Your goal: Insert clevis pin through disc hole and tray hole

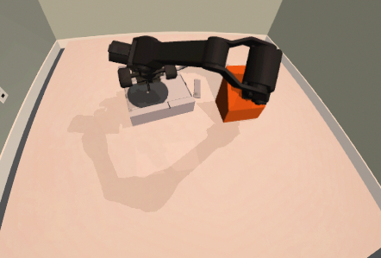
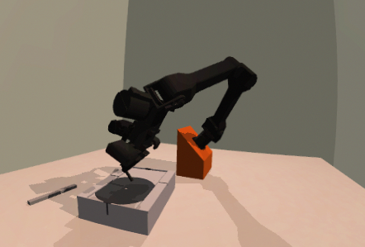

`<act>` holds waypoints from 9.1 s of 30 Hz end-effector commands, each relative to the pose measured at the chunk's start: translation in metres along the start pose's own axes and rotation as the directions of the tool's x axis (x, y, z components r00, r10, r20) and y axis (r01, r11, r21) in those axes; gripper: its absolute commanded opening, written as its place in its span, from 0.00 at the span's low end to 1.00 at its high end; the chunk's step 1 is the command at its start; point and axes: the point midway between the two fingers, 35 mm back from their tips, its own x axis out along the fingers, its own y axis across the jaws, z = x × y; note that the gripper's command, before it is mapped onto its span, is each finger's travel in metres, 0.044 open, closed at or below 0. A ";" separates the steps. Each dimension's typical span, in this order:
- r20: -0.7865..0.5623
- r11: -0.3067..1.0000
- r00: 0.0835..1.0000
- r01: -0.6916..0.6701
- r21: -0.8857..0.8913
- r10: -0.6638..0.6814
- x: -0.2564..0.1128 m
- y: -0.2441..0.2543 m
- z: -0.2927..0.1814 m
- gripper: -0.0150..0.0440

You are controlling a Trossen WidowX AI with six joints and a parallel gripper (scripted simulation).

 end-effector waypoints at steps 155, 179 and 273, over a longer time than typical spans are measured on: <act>0.595 1.000 0.803 -0.003 0.015 -0.007 0.019 -0.001 -0.033 0.25; 0.595 1.000 0.803 -0.002 0.016 -0.007 0.019 -0.008 -0.033 0.25; 0.595 1.000 0.803 -0.001 0.016 -0.009 0.020 -0.032 -0.032 0.25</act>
